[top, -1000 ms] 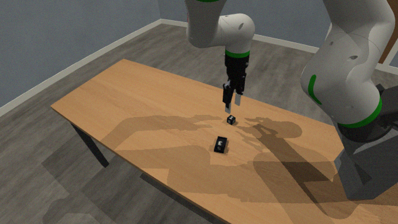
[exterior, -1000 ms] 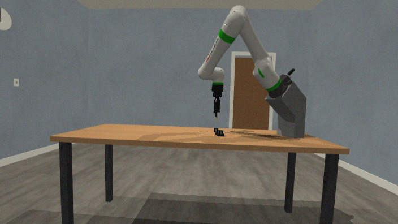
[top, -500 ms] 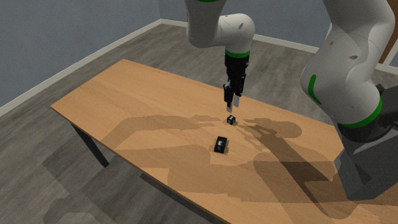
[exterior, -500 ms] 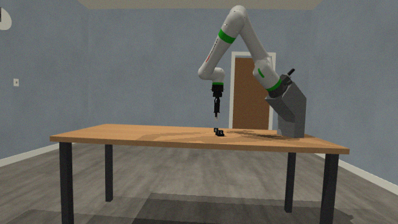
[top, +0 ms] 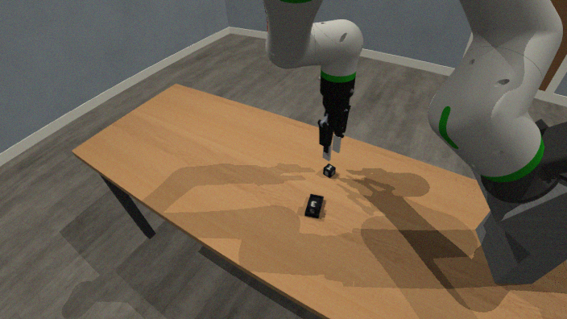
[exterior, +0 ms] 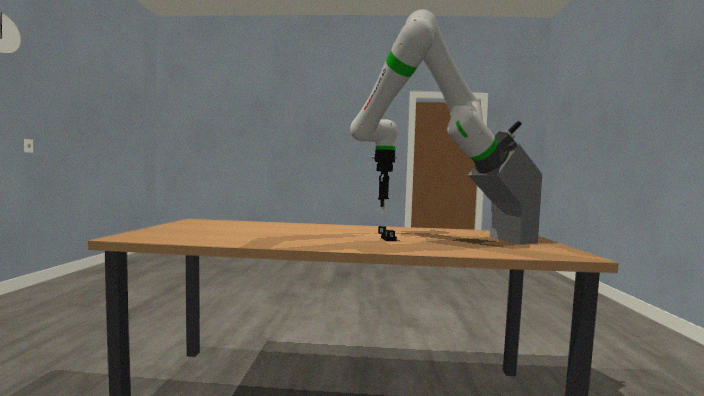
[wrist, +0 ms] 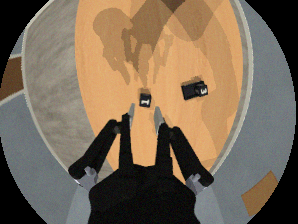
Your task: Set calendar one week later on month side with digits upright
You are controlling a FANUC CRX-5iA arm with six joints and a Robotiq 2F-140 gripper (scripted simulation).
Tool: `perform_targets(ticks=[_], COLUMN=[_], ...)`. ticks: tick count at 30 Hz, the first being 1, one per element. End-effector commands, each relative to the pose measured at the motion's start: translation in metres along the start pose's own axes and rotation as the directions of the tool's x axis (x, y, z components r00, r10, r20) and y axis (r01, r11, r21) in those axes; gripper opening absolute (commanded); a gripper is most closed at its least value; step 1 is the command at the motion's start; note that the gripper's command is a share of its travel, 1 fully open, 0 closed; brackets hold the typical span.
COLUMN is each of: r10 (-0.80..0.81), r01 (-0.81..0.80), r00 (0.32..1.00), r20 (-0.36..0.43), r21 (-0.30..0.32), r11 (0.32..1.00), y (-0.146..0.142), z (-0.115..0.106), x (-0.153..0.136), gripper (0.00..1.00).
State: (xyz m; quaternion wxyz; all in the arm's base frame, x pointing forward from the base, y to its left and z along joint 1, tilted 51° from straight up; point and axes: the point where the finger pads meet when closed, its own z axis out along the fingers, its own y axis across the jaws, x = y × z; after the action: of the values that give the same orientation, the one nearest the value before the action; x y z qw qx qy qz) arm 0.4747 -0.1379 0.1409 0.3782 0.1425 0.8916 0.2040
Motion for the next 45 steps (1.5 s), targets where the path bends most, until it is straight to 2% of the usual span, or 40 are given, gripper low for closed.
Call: perform_targets(ticks=[1,12,45], r10=[0.0,0.0,0.0], r01=[0.0,0.0,0.0], r00=[1.0,1.0,1.0], r20=[0.0,0.0,0.0], r21=[0.0,0.001,0.001], r11=[1.0,1.0,1.0], y=[0.0,0.0,0.001], z=[0.0,0.006,0.046], x=[0.0,0.0,-0.001], gripper=[0.29,0.29,0.29])
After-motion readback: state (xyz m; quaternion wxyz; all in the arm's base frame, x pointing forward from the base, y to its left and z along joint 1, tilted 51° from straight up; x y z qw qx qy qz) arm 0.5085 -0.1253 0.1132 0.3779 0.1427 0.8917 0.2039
